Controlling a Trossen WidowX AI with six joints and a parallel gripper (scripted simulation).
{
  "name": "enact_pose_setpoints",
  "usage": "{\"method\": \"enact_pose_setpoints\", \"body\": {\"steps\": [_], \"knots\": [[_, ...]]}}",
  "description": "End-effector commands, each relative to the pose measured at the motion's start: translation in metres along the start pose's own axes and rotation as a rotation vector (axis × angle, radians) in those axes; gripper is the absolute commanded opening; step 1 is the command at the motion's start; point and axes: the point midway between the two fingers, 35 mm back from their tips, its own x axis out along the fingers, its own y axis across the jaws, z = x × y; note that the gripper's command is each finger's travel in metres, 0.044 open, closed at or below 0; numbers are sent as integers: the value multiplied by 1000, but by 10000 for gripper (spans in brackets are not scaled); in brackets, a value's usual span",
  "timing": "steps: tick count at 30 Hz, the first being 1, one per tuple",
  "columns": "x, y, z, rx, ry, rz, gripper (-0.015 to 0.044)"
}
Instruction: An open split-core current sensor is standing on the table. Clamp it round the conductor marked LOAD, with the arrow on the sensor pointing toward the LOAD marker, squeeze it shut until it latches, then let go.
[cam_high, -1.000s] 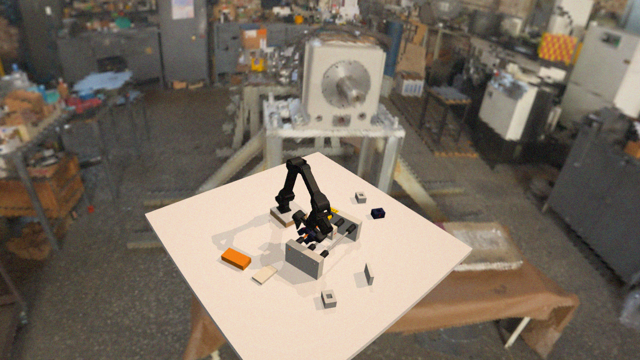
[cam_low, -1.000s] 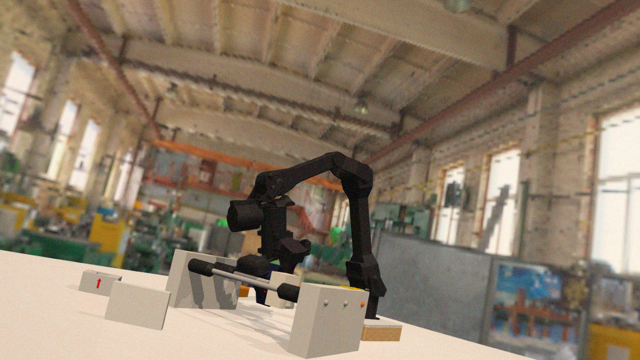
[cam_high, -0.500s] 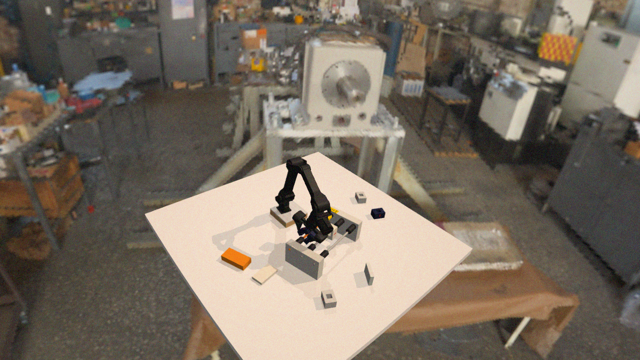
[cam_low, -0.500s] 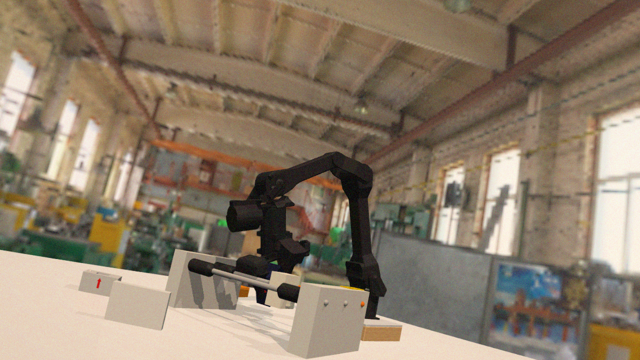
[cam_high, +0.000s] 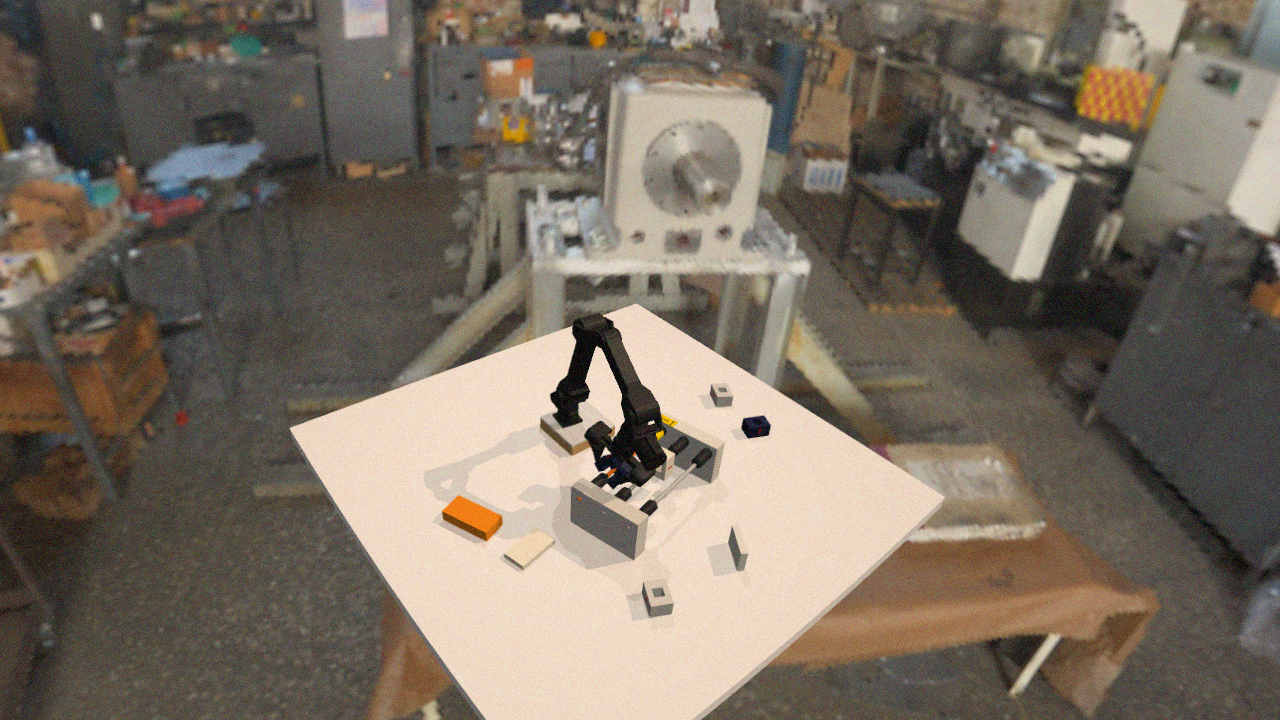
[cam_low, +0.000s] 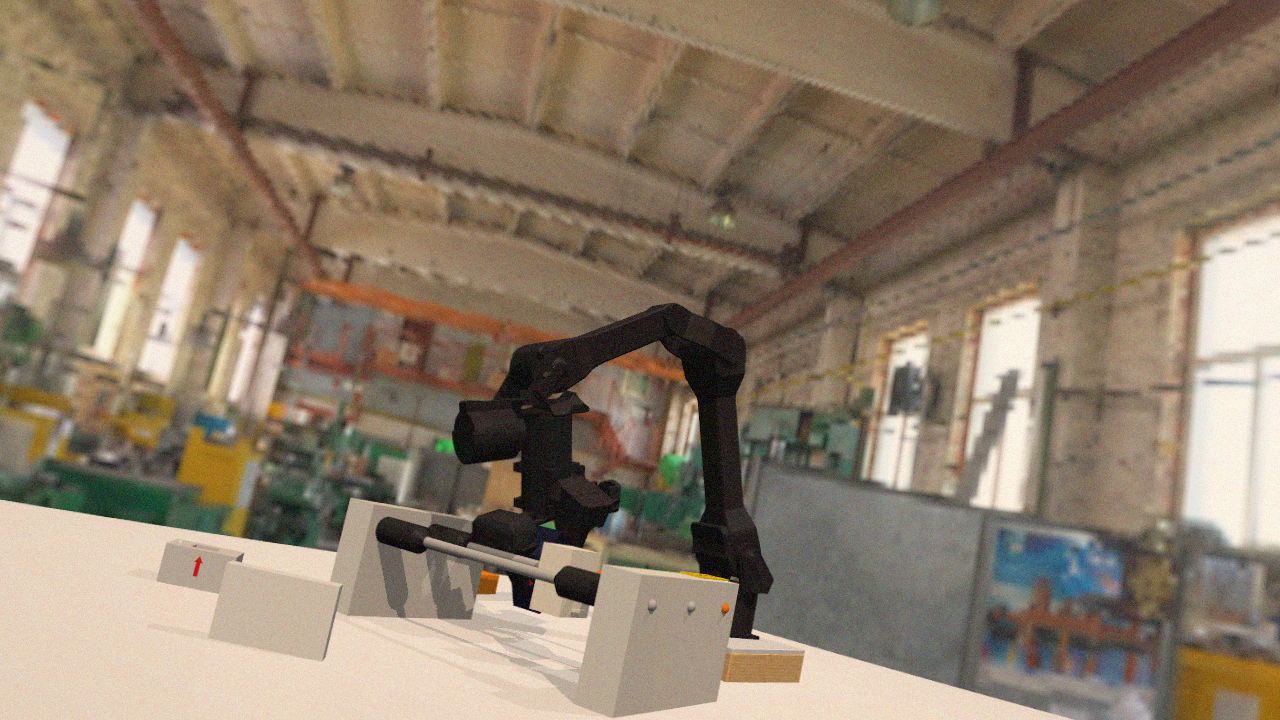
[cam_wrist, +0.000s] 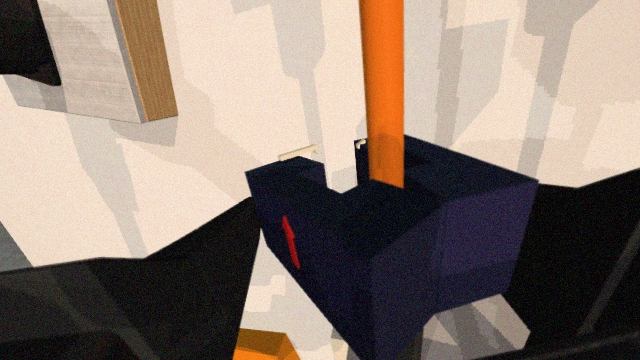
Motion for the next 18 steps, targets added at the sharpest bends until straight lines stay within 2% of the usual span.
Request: {"method": "enact_pose_setpoints", "body": {"steps": [1, 7, 18], "knots": [[-1, 4, 0, 2, 1, 11, 155], [-1, 4, 0, 2, 1, 11, 0], [-1, 4, 0, 2, 1, 11, 0]]}}
